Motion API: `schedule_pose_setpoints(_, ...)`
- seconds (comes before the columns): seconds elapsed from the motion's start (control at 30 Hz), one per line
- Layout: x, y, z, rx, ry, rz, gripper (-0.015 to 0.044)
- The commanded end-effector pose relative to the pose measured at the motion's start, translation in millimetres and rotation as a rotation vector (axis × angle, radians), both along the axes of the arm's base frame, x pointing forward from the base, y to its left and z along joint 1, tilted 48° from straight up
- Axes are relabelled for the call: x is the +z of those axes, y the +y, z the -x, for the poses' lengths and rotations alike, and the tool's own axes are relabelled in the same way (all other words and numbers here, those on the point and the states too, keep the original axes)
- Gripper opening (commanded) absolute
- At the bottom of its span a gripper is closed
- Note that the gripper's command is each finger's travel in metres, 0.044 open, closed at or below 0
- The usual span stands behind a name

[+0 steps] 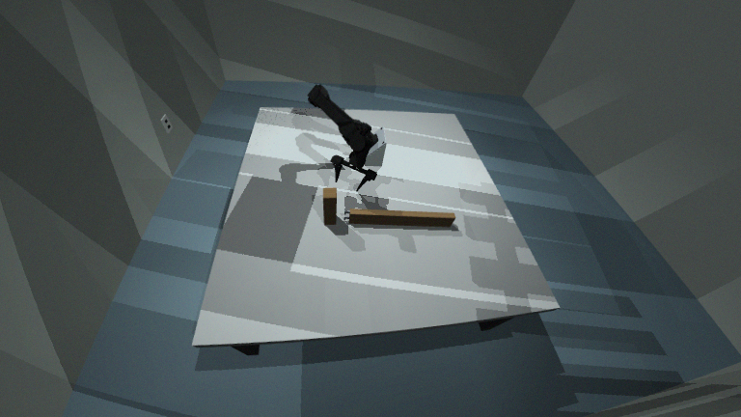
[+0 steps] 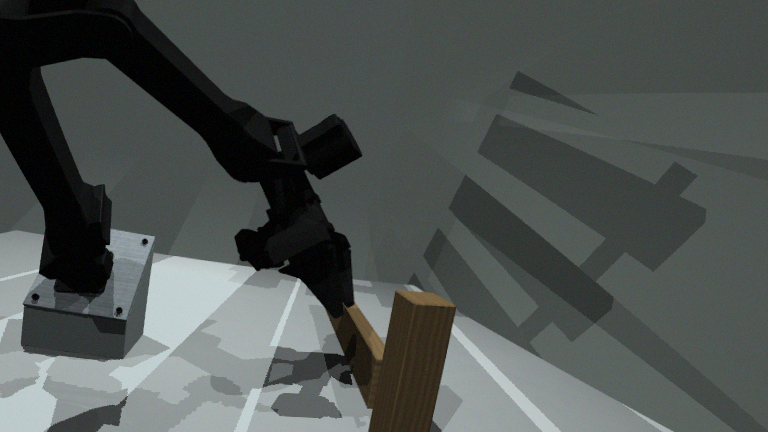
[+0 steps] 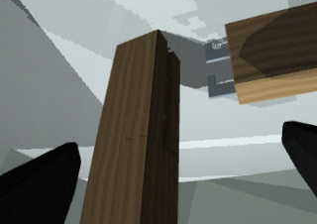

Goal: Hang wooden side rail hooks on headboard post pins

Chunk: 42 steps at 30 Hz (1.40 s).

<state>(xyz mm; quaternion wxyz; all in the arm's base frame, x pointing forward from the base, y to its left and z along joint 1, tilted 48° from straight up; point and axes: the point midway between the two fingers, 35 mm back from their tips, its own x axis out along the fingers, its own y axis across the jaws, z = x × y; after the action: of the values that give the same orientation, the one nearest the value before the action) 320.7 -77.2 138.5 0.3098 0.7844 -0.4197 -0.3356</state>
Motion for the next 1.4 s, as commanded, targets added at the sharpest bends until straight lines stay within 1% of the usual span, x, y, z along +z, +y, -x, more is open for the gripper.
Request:
schedule_pose_setpoints(0.0, -1.1, 0.2, -0.5, 0.012, 0.037, 0.025, 0.0440)
schedule_pose_setpoints(0.33, -12.6, 13.9, -21.8, 0.231, 0.584, 0.367, 0.0440)
schedule_pose_setpoints(0.73, -15.6, 14.8, -33.7, 0.318, 1.161, 0.757, 0.0440)
schedule_pose_setpoints(1.37, -18.2, 12.4, -30.5, 0.320, 1.765, 1.057, 0.0440)
